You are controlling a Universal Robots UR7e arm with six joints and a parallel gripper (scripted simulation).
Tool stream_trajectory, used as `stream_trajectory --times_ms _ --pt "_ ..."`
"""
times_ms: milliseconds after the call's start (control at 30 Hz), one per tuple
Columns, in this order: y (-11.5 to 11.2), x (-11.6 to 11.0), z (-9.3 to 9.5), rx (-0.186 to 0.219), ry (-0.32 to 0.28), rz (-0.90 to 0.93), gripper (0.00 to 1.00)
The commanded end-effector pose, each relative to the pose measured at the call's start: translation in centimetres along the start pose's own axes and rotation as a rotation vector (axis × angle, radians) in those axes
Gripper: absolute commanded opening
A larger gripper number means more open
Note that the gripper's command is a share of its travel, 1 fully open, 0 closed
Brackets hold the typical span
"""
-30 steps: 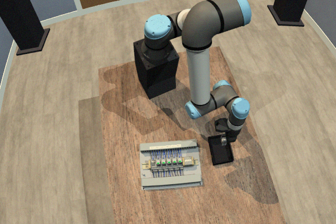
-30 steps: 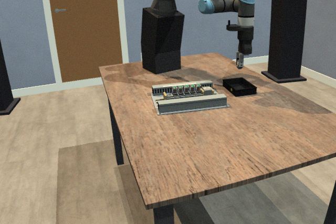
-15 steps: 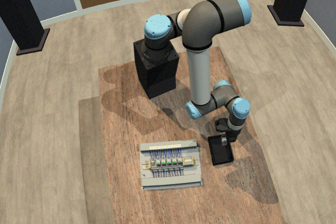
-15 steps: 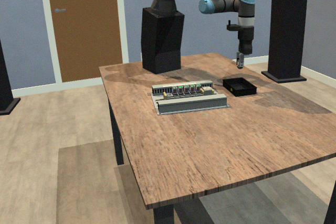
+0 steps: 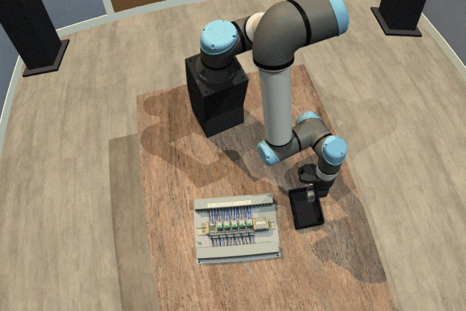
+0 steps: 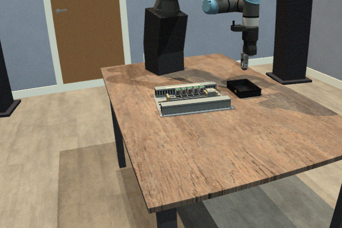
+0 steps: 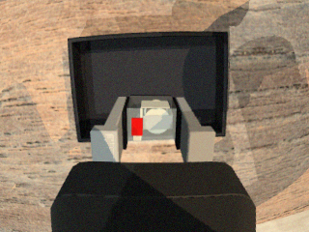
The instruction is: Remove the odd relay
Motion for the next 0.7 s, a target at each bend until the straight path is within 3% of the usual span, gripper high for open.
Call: stream_trajectory --times_ms 0,667 --pt "-0.04 -0.02 -0.05 0.001 -0.001 0.0 0.0" --pt "-0.05 -0.03 0.3 0.001 -0.001 0.0 0.0"
Point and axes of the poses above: the point where the finger pads meet when closed, its own z axis out along the fingers, its own y axis across the jaws, x = y × z, the point moved 6 cm from there along -z, back along the fingers
